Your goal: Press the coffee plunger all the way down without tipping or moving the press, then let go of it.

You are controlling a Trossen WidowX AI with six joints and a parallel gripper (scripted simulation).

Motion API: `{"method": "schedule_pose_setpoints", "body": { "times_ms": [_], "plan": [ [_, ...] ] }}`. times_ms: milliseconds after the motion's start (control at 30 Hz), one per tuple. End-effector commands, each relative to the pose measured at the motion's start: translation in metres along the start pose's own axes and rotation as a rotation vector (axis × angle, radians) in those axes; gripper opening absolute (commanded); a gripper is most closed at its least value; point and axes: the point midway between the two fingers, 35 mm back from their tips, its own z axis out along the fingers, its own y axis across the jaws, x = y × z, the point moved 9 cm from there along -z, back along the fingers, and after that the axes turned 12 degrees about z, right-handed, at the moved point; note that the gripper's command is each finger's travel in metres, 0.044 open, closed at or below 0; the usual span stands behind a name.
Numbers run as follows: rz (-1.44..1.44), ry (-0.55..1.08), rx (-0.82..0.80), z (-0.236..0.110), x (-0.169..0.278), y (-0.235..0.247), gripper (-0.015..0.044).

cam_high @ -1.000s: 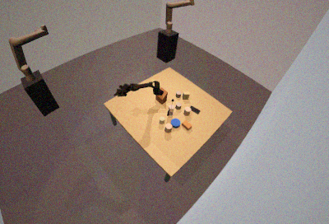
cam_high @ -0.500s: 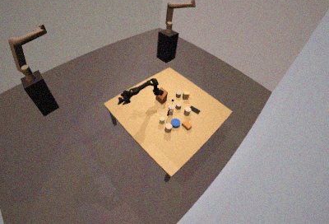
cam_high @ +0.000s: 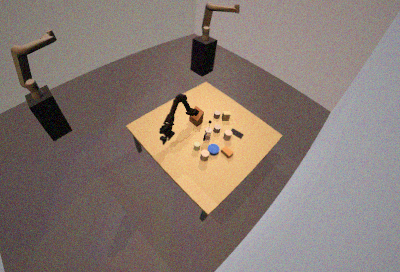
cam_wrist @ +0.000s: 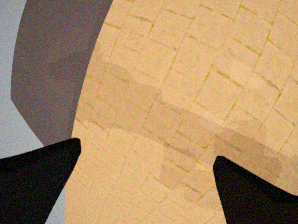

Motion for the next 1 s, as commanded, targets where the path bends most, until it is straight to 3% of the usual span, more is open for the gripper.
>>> {"method": "schedule_pose_setpoints", "body": {
  "times_ms": [0,267,533,767,967],
  "plan": [
    [-0.099,0.067,0.083,0.0,0.037,-0.018,0.044],
    [-0.395,0.219,0.229,-0.025,0.116,-0.07,0.044],
    [-0.786,0.356,0.267,-0.078,0.174,-0.127,0.044],
    [-1.157,0.455,0.196,-0.137,0.194,-0.173,0.044],
    [-1.496,0.514,0.021,-0.19,0.197,-0.21,0.044]
  ]
}}
